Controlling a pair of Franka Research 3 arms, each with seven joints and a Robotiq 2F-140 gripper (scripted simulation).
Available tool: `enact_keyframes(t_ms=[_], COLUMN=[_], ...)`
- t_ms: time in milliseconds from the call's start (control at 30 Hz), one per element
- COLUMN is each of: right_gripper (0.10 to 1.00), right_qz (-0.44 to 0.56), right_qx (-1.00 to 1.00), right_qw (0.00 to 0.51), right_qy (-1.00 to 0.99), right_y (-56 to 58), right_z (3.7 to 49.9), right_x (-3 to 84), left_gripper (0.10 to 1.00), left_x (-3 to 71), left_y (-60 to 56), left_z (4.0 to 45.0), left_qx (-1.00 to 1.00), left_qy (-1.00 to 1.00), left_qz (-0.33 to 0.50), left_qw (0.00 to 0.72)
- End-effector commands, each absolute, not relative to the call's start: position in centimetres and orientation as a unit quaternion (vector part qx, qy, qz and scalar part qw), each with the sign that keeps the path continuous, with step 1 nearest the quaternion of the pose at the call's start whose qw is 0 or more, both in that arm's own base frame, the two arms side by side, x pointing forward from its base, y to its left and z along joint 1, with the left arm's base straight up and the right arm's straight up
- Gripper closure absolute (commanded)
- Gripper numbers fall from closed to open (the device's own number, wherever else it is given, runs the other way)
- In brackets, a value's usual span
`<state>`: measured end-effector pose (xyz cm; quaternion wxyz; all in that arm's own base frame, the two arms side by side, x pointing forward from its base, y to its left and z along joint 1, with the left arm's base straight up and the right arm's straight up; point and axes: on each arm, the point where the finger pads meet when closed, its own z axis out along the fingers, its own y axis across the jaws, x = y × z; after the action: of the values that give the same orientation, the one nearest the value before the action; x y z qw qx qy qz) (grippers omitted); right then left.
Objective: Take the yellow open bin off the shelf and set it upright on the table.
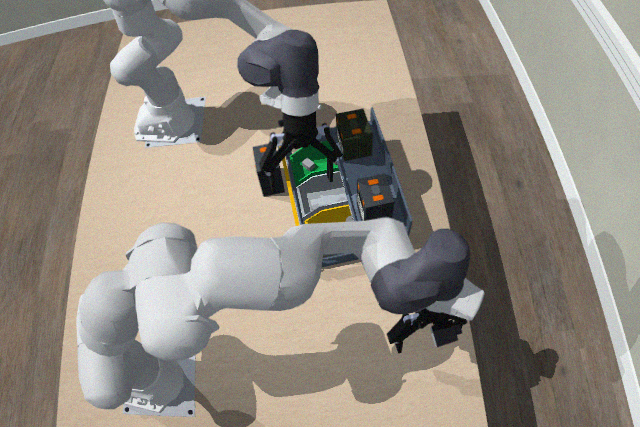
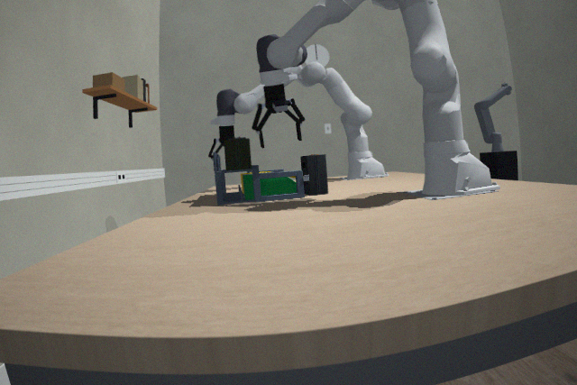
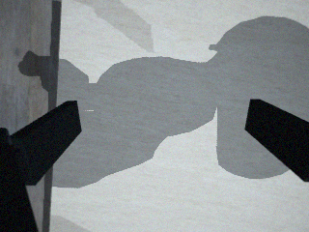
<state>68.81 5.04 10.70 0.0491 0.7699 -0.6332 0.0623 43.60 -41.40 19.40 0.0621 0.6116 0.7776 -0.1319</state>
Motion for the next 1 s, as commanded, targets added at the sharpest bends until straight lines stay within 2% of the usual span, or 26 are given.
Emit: enact_keyframes(t_ms=[0, 667, 800, 967], right_gripper=[0.098, 0.098, 0.098, 0.098], right_qz=[0.062, 0.062, 0.061, 0.056], right_qx=[0.77, 0.769, 0.765, 0.751], right_qw=[0.049, 0.049, 0.05, 0.051], right_qy=[-0.633, -0.634, -0.639, -0.656], right_y=[5.0, 4.8, 3.3, -1.5], right_z=[10.7, 10.8, 11.2, 12.6], right_x=[68.8, 68.8, 68.8, 68.7], left_gripper=[0.098, 0.098, 0.098, 0.098], left_x=[43.6, 43.6, 43.8, 44.0], left_y=[-41.4, -41.5, -41.8, -42.1], left_z=[19.4, 19.8, 21.9, 26.8], left_qx=[0.612, 0.612, 0.612, 0.613], left_qy=[0.778, 0.777, 0.777, 0.776], left_qz=[-0.132, -0.132, -0.134, -0.136], left_qw=[0.062, 0.062, 0.062, 0.063])
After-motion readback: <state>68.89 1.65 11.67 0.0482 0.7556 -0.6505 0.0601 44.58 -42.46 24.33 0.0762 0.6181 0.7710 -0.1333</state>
